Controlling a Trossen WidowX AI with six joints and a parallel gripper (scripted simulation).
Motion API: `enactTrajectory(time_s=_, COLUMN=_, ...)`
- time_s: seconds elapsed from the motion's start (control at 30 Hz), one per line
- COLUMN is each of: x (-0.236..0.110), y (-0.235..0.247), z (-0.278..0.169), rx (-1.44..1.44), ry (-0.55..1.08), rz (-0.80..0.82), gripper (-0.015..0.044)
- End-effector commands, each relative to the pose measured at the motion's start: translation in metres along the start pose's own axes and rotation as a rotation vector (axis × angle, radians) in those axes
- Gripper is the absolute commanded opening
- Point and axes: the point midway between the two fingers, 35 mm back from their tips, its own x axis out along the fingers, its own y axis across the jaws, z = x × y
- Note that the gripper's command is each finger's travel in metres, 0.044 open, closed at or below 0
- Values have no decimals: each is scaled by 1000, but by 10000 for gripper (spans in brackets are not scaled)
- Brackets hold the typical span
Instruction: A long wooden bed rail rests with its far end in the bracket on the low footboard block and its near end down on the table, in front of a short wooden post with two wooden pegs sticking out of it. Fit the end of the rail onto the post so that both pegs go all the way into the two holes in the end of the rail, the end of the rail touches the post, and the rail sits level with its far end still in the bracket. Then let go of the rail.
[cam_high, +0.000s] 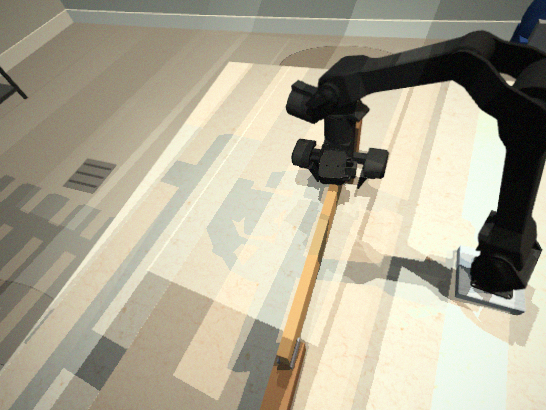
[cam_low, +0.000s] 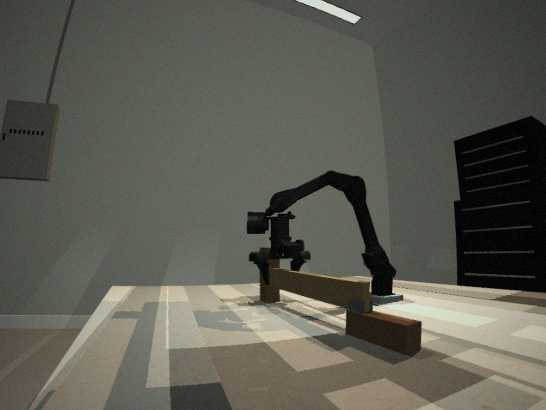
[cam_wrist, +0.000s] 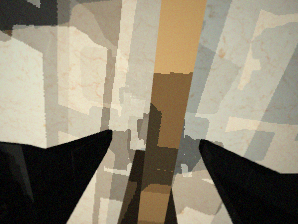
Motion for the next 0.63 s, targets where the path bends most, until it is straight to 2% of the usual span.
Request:
enactTrajectory(time_s=0.0, x=-7, y=0, z=7, rx=1, ry=2, rz=-3, gripper=440)
enactTrajectory(time_s=0.13, x=-30, y=1, z=31, rx=0, ry=5, rz=-11, gripper=440)
enactTrajectory(time_s=0.6, x=-30, y=1, z=31, rx=0, ry=5, rz=-11, gripper=440)
